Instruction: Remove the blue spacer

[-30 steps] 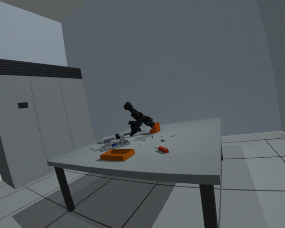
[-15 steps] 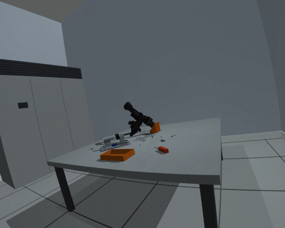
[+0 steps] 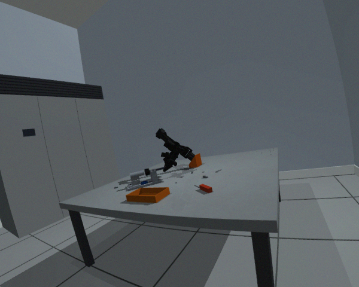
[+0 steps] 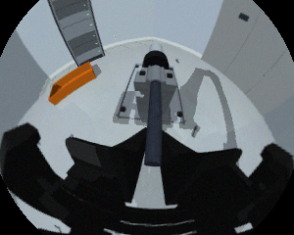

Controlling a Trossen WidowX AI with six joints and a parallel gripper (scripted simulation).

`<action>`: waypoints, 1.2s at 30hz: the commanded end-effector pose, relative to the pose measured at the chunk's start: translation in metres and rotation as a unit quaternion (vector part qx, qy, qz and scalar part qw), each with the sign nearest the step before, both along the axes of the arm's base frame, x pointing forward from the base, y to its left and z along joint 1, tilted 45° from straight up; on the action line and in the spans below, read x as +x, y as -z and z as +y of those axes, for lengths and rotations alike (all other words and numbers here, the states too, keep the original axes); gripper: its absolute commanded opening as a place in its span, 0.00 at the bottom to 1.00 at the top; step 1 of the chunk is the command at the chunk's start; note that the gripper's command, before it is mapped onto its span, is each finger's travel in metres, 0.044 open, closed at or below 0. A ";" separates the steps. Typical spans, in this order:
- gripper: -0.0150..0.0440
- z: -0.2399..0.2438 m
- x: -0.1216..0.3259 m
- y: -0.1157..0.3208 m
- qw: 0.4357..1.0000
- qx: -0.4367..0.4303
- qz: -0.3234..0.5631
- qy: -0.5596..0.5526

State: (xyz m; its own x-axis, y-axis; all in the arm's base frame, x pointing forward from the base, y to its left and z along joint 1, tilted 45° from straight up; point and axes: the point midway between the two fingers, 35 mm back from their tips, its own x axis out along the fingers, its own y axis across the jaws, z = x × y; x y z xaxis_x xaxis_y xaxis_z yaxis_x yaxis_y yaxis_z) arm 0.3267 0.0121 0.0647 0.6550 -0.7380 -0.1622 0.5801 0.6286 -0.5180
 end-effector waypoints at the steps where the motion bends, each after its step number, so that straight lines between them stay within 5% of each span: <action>1: 0.25 0.000 0.002 -0.001 1.000 0.001 -0.001 -0.001; 36: 0.25 -0.004 0.011 -0.007 1.000 0.001 -0.001 -0.001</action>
State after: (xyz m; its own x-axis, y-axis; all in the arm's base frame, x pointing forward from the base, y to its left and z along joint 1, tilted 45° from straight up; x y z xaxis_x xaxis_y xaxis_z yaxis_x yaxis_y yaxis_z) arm 0.3361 0.0081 0.0703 0.6553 -0.7378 -0.1621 0.5801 0.6289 -0.5176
